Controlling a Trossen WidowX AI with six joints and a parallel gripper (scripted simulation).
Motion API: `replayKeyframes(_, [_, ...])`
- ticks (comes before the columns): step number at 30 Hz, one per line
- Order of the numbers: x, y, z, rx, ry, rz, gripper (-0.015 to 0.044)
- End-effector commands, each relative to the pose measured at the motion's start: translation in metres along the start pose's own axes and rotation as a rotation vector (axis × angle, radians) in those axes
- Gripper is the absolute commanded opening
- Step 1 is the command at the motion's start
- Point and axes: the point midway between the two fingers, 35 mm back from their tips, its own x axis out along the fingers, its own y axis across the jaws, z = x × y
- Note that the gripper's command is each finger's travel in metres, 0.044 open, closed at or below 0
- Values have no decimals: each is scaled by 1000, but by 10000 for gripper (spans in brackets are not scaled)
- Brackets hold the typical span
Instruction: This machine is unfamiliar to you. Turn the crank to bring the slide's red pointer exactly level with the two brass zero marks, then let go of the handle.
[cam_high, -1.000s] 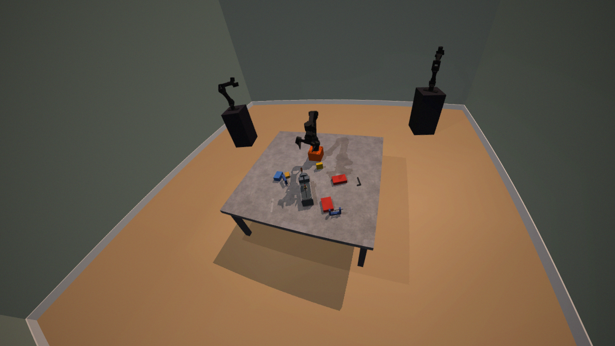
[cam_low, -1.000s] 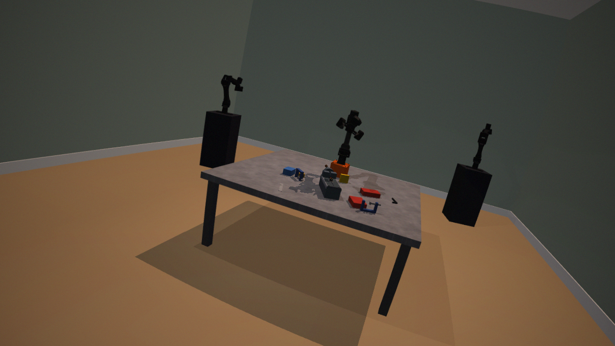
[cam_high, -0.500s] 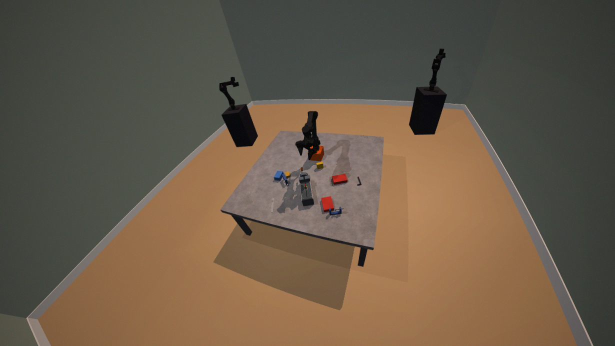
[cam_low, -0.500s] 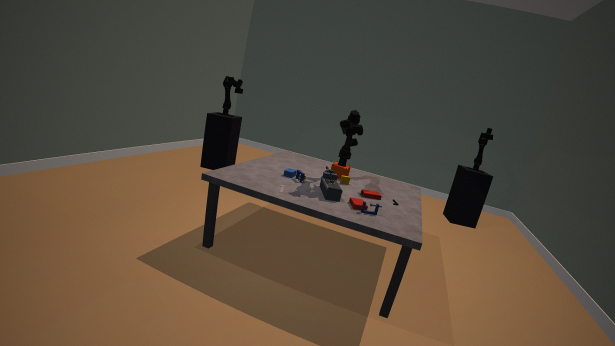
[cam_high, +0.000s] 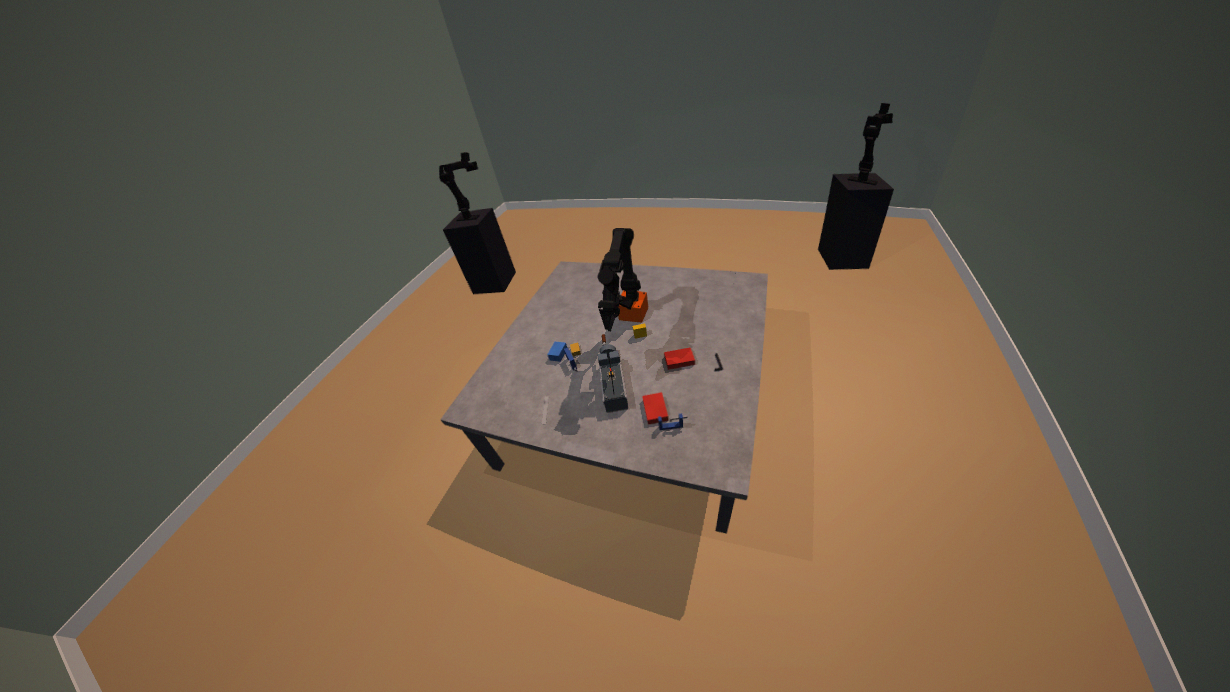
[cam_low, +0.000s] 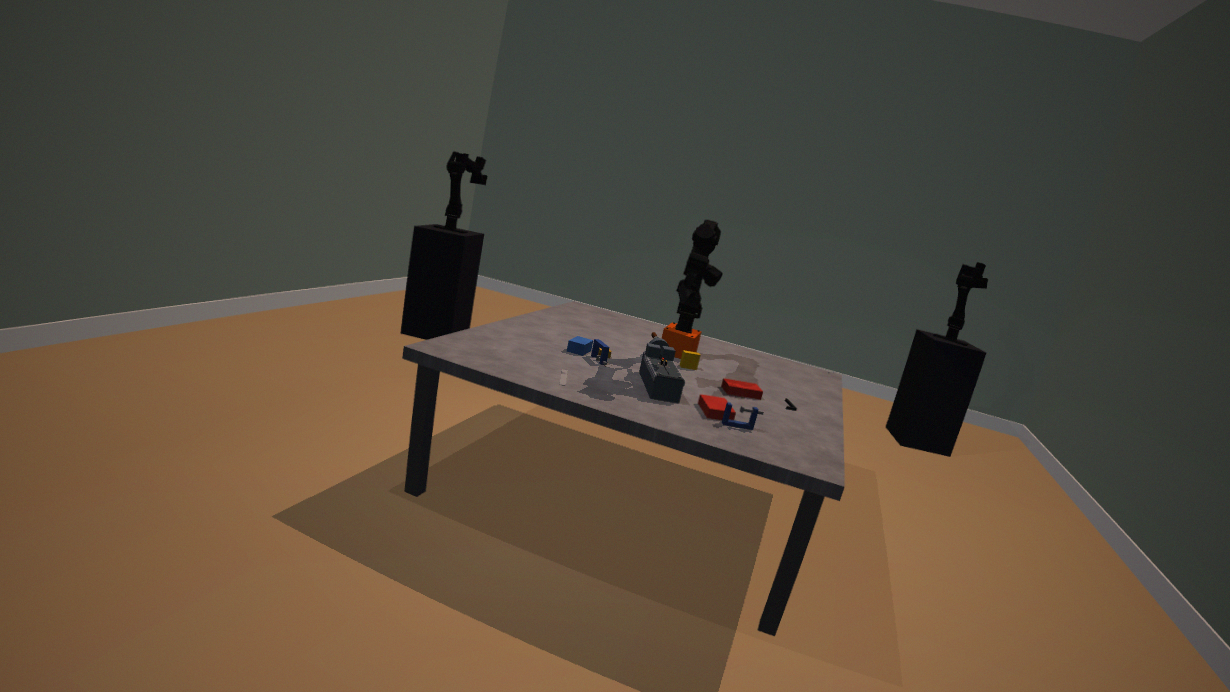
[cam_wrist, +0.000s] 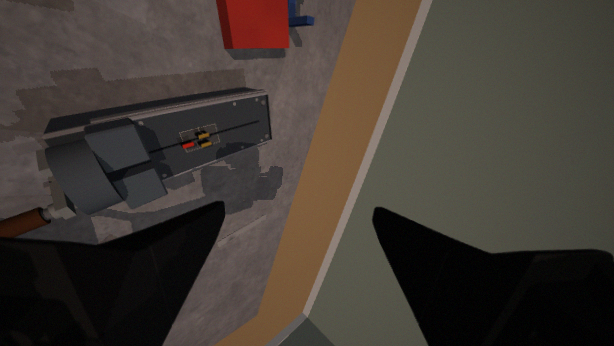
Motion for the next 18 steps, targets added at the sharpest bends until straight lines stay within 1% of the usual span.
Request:
replayKeyframes(1, [9,2,-1,-142,-8,58,440])
replayKeyframes(9, [32,12,-4,-488,-68,201,440])
replayKeyframes(18, [54,28,-6,-869,-198,339,440])
